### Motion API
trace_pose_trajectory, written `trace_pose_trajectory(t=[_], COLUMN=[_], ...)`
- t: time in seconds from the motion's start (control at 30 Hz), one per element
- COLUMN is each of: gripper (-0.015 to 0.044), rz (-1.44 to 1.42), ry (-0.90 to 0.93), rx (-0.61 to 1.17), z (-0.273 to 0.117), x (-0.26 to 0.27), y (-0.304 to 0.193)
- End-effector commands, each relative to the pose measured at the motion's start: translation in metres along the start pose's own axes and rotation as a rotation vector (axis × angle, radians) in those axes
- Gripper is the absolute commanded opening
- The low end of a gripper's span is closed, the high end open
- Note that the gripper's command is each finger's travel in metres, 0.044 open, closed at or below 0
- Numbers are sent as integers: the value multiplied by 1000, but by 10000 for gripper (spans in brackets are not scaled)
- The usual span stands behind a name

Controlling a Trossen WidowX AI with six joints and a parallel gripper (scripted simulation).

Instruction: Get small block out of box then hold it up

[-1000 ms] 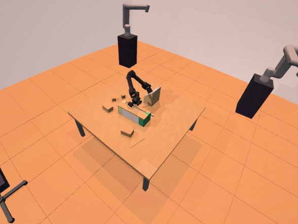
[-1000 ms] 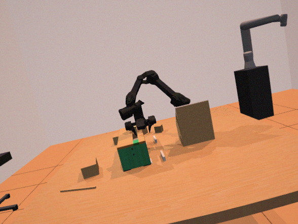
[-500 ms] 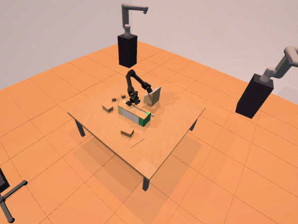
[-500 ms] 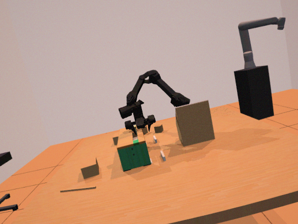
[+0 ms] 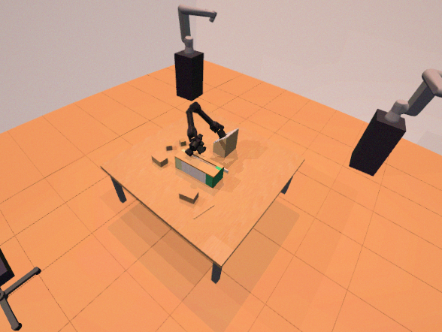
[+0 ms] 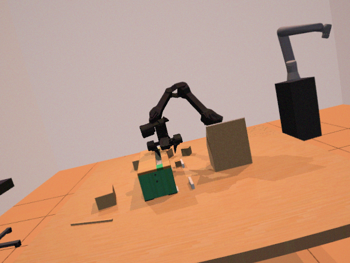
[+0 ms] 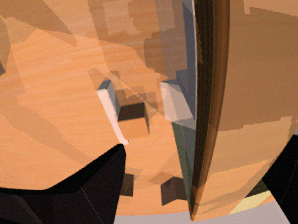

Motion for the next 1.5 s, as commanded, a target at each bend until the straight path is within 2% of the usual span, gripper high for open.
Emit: trace_pose_trajectory(t=[0.0,0.17,0.33,0.4,0.5,0.8,1.07,1.47], gripper=[400,400,400,348,285,285,285,285], rz=[3,4,-1,81,430,1519,2443,3298], ry=[-6,-4,-16,-15,-3,106,307,629], rx=[-8,-7,-8,-17,-58,-176,-246,-240], z=[-16,-57,-56,-55,-54,-52,-50,-49], x=[-3,-5,-6,-5,-1,10,19,28], y=[-4,-16,-13,-15,-23,-43,-57,-72])
Point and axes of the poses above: the point midway between the two fingers, 35 mm back from their tips, its own z axis out along the fingers, its own x axis across the jaws, y = z × x, the point moved 3 cm from there along -z, back along the fingers, and after that the axes turned 14 degrees about z, right-handed, at the moved point
